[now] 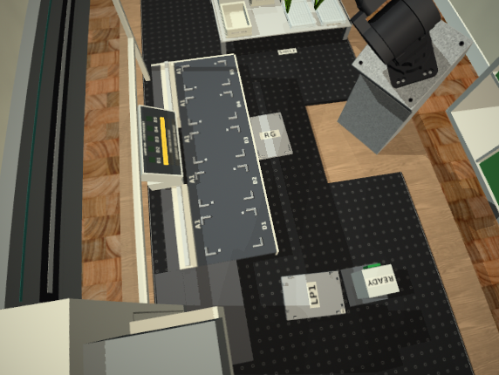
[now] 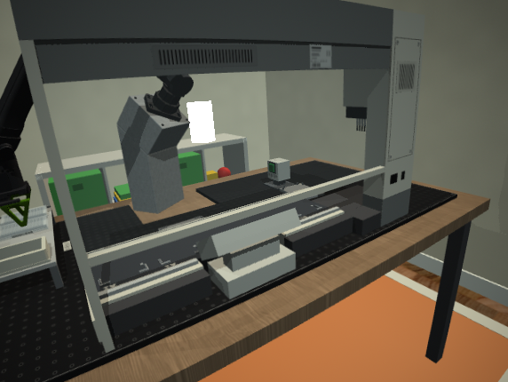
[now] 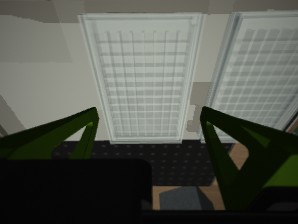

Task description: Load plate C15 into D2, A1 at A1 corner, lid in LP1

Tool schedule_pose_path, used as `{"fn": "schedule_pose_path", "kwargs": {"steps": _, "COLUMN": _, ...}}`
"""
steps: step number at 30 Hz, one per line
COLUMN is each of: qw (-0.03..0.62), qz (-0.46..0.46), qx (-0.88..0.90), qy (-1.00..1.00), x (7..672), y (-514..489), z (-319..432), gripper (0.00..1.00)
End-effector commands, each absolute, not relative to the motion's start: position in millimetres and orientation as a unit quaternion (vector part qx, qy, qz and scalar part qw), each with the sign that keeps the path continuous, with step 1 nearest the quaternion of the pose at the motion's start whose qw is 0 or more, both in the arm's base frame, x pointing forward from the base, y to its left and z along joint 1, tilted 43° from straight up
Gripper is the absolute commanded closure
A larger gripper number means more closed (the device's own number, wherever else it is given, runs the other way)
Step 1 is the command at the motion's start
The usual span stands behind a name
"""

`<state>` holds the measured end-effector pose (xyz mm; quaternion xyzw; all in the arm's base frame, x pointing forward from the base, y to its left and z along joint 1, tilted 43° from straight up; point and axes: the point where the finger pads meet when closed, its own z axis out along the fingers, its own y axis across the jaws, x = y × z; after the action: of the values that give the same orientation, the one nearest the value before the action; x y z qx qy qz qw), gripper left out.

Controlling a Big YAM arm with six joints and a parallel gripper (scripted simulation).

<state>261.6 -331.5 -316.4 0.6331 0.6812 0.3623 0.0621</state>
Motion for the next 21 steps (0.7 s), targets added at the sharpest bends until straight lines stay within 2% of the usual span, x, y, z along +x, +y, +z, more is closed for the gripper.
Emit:
{"fn": "schedule_pose_path", "kwargs": {"steps": 1, "qw": 0.084, "qz": 0.352, "qx": 0.632, "qy": 0.685, "x": 275, "y": -354, "z": -316, "gripper": 0.00}}
{"fn": "schedule_pose_path", "kwargs": {"steps": 2, "qw": 0.097, "qz": 0.347, "qx": 0.640, "qy": 0.678, "x": 268, "y": -370, "z": -309, "gripper": 0.00}}
{"fn": "schedule_pose_path", "kwargs": {"steps": 14, "qw": 0.083, "qz": 0.353, "qx": 0.637, "qy": 0.680, "x": 281, "y": -345, "z": -334, "gripper": 0.00}}
{"fn": "schedule_pose_path", "kwargs": {"steps": 21, "qw": 0.098, "qz": 0.347, "qx": 0.636, "qy": 0.682, "x": 284, "y": -362, "z": -320, "gripper": 0.00}}
